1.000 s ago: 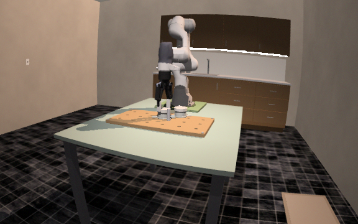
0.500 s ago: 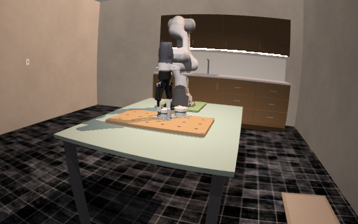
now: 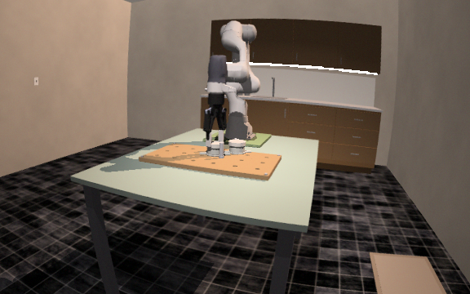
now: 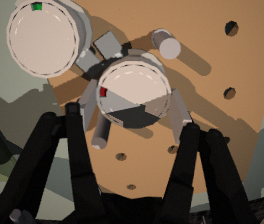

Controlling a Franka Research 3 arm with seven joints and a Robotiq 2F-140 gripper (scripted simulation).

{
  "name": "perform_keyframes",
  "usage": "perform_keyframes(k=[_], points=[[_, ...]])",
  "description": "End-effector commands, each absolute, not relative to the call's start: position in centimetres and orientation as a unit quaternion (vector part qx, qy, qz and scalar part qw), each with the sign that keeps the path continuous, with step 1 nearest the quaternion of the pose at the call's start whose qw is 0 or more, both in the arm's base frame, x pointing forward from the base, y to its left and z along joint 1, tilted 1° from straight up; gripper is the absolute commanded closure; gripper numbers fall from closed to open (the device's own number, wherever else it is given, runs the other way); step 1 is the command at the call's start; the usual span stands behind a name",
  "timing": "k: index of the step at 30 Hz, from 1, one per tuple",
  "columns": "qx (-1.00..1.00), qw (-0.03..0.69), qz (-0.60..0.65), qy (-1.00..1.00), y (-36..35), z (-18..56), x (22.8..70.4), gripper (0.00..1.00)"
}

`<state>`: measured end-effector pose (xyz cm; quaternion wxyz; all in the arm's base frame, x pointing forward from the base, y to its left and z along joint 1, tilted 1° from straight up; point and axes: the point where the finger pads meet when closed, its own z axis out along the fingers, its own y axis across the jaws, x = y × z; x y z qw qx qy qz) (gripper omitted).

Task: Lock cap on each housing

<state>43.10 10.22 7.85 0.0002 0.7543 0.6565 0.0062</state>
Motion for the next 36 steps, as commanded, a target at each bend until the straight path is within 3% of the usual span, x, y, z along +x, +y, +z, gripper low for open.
perform_keyframes(k=[1, 36], points=[[0.753, -0.001, 0.006, 0.658, 10.28, 7.72, 43.02, 0.90], [0.811, -0.001, 0.006, 0.585, 10.28, 7.72, 43.02, 0.90]])
